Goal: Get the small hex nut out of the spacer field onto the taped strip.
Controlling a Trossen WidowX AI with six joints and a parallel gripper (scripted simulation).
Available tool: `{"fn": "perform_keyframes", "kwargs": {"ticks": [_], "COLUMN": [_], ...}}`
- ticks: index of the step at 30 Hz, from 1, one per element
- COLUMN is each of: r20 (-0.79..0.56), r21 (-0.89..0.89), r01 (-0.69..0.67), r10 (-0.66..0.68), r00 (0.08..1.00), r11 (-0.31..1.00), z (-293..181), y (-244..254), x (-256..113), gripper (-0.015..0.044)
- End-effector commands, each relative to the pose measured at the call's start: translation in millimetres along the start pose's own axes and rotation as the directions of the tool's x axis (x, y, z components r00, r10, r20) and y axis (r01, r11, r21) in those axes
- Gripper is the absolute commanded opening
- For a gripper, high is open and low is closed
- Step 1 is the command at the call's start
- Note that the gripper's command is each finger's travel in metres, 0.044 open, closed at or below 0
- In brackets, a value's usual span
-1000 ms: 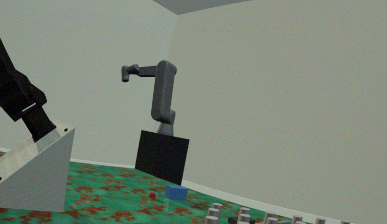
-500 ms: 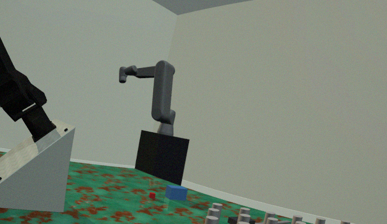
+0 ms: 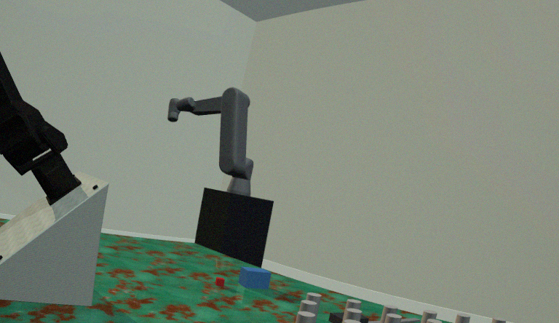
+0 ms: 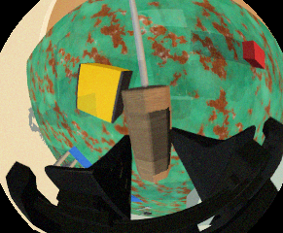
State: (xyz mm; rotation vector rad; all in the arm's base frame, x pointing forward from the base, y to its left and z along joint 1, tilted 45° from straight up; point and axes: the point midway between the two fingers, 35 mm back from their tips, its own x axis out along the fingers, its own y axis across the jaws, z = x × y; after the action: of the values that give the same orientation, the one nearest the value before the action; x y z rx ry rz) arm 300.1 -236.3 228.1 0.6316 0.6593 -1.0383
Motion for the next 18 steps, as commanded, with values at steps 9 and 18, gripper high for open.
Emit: {"fn": "perform_keyframes", "kwargs": {"ticks": [9, 18], "r20": [0.029, 0.047], "r21": [-0.369, -0.629], "r01": [0.022, 0.045], "r10": [-0.012, -0.02], "r00": [1.0, 0.999], "r11": [0.929, 0.776], "z": [2.8, 4.7], "y": [-5.8, -9.4], "x": [-0.2, 0.9], "gripper": [0.0, 0.0]}}
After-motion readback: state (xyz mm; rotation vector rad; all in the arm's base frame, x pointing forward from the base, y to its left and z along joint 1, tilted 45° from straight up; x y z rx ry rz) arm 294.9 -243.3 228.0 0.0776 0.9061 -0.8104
